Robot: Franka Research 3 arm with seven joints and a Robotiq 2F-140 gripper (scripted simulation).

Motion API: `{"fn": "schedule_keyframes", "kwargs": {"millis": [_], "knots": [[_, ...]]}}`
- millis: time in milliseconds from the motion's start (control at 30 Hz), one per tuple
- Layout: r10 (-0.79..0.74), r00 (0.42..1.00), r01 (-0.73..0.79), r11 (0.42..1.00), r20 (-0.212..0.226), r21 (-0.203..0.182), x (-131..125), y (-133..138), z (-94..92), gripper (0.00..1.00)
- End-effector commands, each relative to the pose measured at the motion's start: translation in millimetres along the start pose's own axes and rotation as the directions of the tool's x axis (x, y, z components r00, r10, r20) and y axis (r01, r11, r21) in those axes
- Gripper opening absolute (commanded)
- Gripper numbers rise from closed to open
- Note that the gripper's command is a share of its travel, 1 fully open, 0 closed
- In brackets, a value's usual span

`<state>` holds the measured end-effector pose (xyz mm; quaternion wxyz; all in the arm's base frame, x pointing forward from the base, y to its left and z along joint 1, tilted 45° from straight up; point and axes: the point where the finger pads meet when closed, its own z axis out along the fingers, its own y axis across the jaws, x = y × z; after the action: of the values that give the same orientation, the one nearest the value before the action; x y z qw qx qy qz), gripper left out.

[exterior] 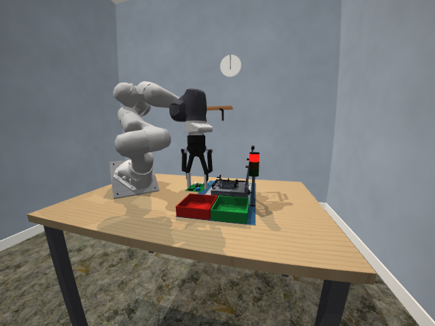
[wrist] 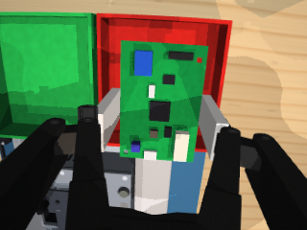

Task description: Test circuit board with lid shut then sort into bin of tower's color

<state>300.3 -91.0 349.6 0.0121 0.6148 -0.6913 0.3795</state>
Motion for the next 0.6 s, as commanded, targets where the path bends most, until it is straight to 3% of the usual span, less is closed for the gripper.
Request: {"fn": "schedule_keyframes", "kwargs": {"millis": [0, 233, 567], "knots": [[-0.008, 1.0, 0.008, 1.0, -0.001, 0.004, 0, -1, 3.3, 0.46], [-0.008, 1.0, 0.008, 1.0, -0.001, 0.004, 0, -1, 12.6, 0.46], [-0.008, 1.0, 0.008, 1.0, -0.001, 0.004, 0, -1, 42.2, 0.46]]}}
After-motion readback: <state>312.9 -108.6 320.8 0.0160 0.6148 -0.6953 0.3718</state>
